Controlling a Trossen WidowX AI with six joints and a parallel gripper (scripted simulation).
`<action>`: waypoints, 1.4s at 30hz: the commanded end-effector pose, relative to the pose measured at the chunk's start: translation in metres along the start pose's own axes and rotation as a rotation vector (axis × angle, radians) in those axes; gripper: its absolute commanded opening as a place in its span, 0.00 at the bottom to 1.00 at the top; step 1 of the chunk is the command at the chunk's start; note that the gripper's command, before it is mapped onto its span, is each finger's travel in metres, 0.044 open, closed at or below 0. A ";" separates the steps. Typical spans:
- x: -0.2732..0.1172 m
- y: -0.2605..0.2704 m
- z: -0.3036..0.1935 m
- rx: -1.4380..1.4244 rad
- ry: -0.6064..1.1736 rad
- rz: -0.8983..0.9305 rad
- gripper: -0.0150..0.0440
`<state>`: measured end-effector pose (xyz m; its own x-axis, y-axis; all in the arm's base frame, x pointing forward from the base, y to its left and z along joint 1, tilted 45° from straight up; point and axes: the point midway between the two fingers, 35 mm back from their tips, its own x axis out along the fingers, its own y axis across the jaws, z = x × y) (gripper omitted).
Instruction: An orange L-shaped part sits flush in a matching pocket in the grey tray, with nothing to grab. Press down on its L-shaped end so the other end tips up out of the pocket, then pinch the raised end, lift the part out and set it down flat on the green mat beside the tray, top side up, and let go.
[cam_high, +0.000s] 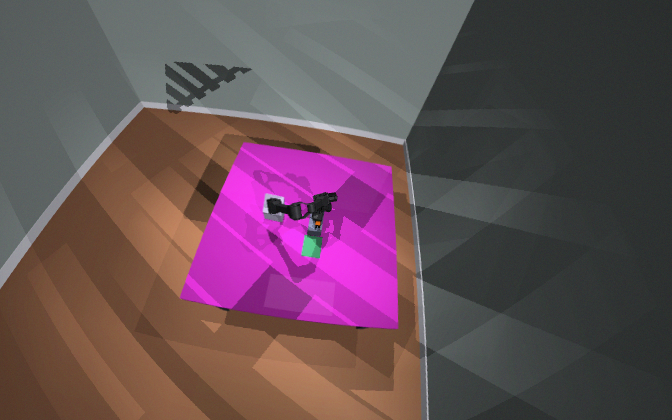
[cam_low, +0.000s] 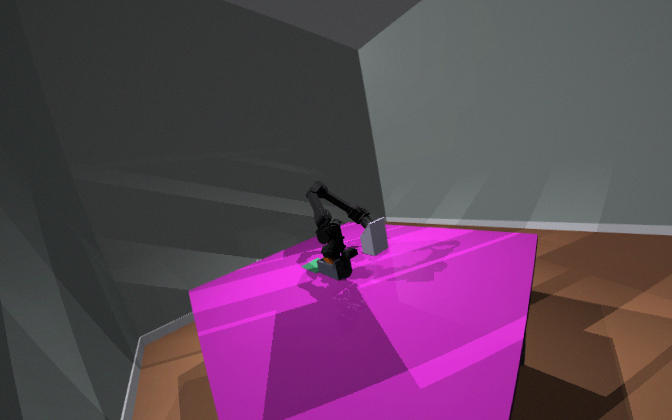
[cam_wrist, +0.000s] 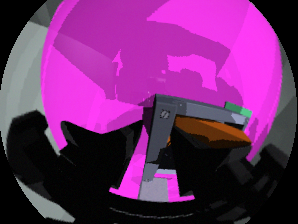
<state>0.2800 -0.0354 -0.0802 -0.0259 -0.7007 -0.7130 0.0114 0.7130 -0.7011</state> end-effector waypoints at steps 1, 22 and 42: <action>0.000 0.000 0.000 0.001 0.002 0.001 0.56; -0.105 -0.001 0.000 0.005 0.014 0.002 0.56; -0.102 0.000 0.003 0.004 0.003 0.003 0.56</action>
<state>0.2847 0.0354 -0.0077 -0.0322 -0.6991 -0.7143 0.0165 0.7142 -0.6997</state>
